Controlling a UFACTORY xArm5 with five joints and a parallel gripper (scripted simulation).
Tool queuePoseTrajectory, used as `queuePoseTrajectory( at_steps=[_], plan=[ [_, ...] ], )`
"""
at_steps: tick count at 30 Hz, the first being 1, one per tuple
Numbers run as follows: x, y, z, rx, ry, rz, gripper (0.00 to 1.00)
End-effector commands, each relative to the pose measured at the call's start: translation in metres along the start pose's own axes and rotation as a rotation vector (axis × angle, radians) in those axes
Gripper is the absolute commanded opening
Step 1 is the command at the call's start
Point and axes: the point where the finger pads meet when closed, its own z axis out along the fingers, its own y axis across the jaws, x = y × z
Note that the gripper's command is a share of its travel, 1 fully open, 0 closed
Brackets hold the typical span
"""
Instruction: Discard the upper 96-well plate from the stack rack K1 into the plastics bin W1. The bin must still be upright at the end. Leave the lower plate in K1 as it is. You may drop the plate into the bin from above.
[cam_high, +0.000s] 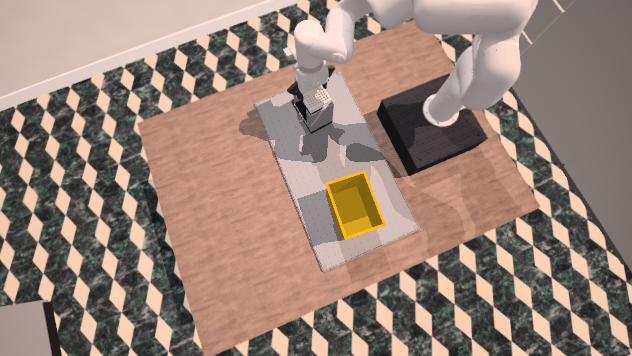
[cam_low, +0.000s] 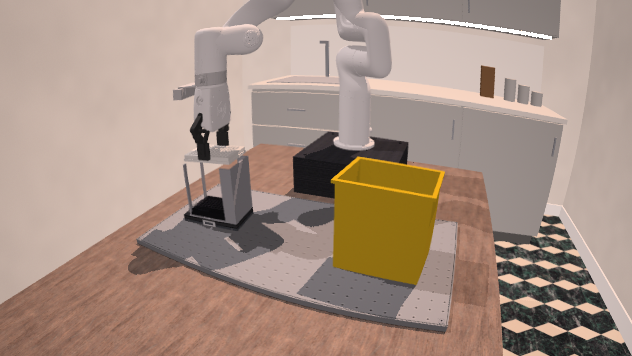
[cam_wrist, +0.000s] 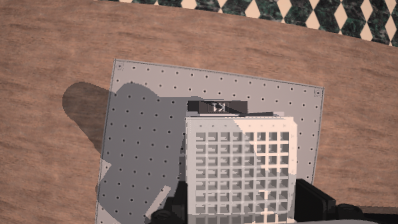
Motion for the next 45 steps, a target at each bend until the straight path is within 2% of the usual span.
queuePoseTrajectory(
  at_steps=[1, 45],
  plan=[
    [0.001, -0.001, -0.007, 0.005, 0.003, 0.000, 0.00],
    [0.002, 0.000, -0.074, 0.005, 0.003, 0.000, 0.00]
  ],
)
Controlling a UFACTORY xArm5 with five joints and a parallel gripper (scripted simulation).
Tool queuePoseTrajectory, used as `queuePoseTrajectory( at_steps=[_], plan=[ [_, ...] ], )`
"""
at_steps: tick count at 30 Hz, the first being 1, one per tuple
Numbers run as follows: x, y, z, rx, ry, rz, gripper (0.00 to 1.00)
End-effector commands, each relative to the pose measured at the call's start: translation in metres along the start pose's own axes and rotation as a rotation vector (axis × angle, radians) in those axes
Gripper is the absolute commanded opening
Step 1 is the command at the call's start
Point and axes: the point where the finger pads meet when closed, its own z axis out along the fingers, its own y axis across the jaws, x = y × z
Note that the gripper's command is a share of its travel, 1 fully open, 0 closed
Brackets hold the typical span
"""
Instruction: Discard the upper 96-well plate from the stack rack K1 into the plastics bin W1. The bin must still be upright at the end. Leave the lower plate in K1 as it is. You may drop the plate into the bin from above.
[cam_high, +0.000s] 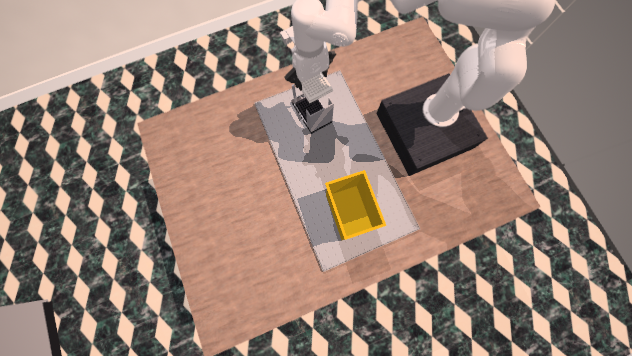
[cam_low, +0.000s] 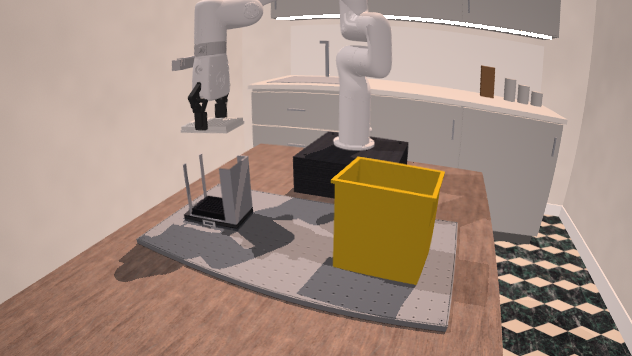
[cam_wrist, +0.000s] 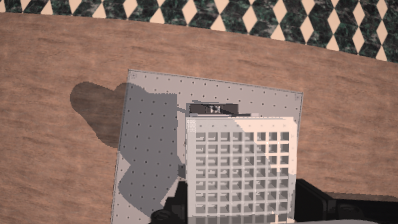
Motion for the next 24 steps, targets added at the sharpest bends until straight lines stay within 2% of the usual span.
queuePoseTrajectory(
  at_steps=[1, 7, 19, 24],
  plan=[
    [0.001, -0.001, -0.005, 0.003, 0.002, 0.000, 0.00],
    [0.001, -0.001, -0.013, 0.003, 0.002, 0.000, 0.00],
    [0.001, -0.001, -0.013, 0.003, 0.002, 0.000, 0.00],
    [-0.016, -0.004, -0.013, 0.004, 0.002, 0.167, 0.00]
  ],
)
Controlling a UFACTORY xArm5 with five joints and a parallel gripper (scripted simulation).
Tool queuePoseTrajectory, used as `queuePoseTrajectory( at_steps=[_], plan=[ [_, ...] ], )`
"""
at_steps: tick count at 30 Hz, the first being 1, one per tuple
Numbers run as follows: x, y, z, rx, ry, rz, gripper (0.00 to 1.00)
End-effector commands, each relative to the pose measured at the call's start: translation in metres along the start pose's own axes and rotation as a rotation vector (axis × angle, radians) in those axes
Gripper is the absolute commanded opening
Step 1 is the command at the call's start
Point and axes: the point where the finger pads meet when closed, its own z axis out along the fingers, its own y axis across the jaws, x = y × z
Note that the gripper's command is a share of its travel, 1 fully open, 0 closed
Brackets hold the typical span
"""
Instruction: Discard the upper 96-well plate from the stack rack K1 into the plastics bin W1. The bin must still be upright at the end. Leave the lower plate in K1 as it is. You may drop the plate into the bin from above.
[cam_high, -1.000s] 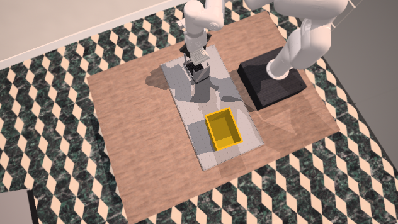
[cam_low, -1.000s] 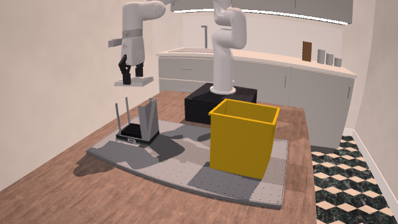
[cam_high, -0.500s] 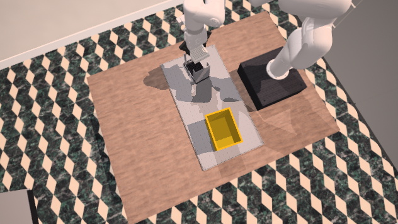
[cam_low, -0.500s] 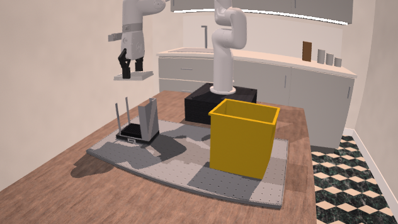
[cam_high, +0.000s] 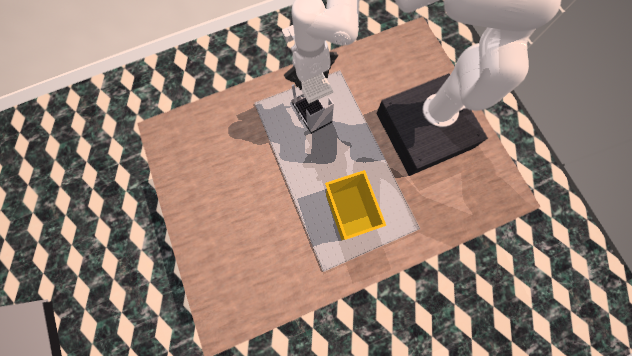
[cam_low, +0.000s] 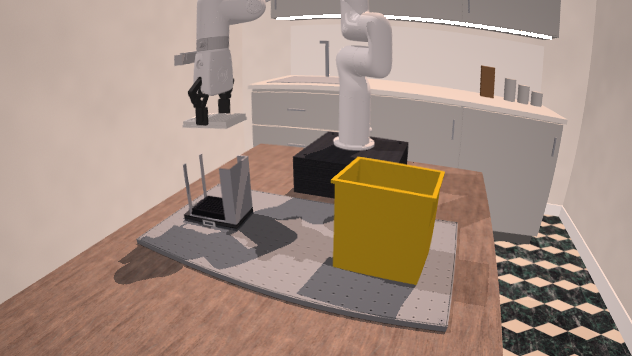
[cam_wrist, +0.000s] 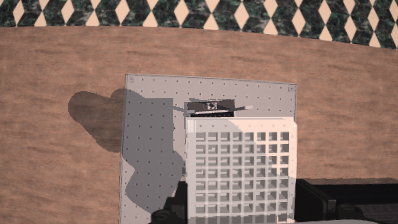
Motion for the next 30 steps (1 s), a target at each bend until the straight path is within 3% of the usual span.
queuePoseTrajectory(
  at_steps=[1, 30],
  plan=[
    [-0.012, -0.003, -0.001, 0.005, 0.002, 0.126, 0.00],
    [-0.095, -0.013, 0.001, 0.009, 0.002, 0.132, 0.00]
  ],
)
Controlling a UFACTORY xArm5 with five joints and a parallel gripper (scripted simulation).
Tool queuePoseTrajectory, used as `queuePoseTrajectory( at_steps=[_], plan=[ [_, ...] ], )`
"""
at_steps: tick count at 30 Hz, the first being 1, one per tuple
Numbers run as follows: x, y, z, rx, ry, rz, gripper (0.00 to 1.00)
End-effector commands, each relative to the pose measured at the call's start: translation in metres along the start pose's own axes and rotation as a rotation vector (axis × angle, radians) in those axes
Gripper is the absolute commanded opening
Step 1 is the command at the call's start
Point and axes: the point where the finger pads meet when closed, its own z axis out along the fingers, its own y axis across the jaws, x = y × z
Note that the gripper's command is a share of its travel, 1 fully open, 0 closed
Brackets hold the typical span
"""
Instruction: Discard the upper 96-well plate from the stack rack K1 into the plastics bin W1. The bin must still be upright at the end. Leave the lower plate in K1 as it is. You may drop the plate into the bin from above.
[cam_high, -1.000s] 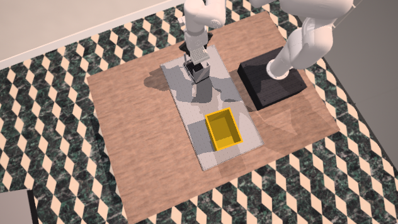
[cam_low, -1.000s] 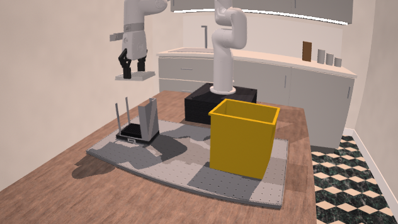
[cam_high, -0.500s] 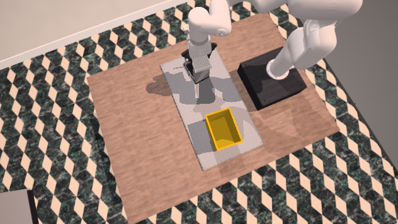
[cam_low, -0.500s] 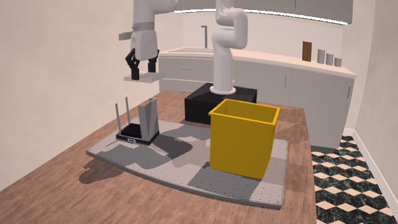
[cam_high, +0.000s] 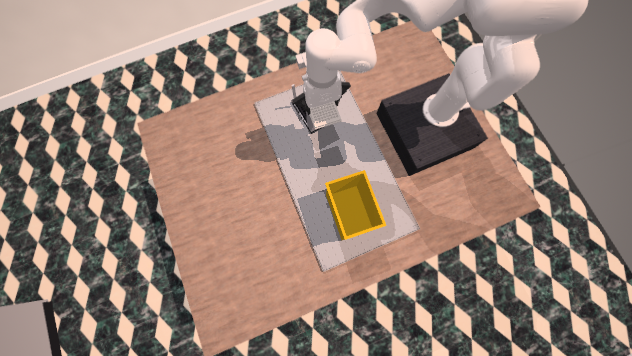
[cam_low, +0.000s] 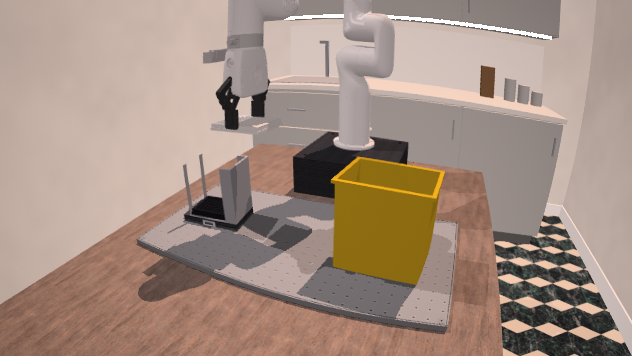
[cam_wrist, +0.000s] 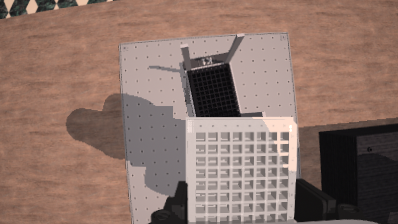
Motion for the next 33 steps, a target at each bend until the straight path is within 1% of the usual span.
queuePoseTrajectory(
  at_steps=[1, 14, 16, 31, 33],
  plan=[
    [-0.007, -0.001, -0.001, 0.005, 0.001, 0.001, 0.00],
    [-0.050, -0.001, 0.000, 0.007, 0.000, 0.001, 0.00],
    [-0.050, -0.001, 0.000, 0.007, 0.000, 0.001, 0.00],
    [-0.100, 0.000, 0.001, 0.009, -0.002, 0.001, 0.00],
    [-0.100, 0.000, 0.001, 0.009, -0.002, 0.001, 0.00]
  ],
)
